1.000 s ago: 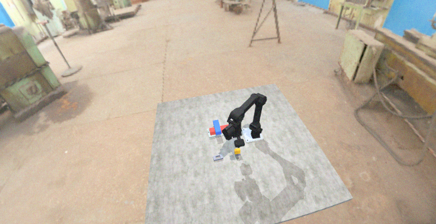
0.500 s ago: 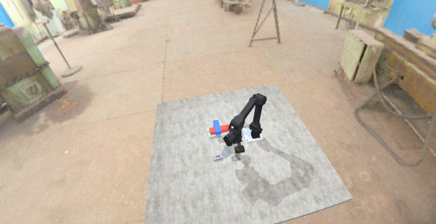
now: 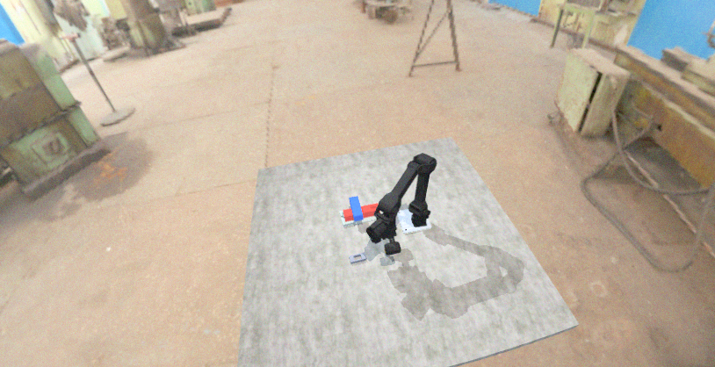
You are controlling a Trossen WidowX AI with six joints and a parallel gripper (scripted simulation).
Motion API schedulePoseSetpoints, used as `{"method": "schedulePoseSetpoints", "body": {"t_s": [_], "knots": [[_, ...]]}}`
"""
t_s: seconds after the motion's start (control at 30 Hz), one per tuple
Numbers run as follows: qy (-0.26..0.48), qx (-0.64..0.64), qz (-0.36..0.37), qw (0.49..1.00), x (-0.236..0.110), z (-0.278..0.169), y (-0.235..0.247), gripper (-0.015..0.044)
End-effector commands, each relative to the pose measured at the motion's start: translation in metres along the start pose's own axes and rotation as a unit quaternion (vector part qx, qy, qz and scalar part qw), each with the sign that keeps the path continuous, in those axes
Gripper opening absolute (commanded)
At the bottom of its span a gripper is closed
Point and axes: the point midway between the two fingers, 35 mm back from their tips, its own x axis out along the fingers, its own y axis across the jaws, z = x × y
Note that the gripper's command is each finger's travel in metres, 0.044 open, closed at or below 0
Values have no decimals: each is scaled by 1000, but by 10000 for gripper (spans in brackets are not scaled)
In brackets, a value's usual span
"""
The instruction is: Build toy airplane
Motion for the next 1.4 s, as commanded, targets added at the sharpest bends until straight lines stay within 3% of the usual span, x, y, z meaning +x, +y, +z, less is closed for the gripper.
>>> {"method": "schedulePoseSetpoints", "body": {"t_s": [0.0,0.63,1.1,1.37], "knots": [[4,1,-5,1000,8,-1,-2,440],[4,1,-5,1000,36,-3,-3,440],[4,1,-5,1000,36,-3,-3,72],[4,1,-5,1000,36,-3,-3,0]]}}
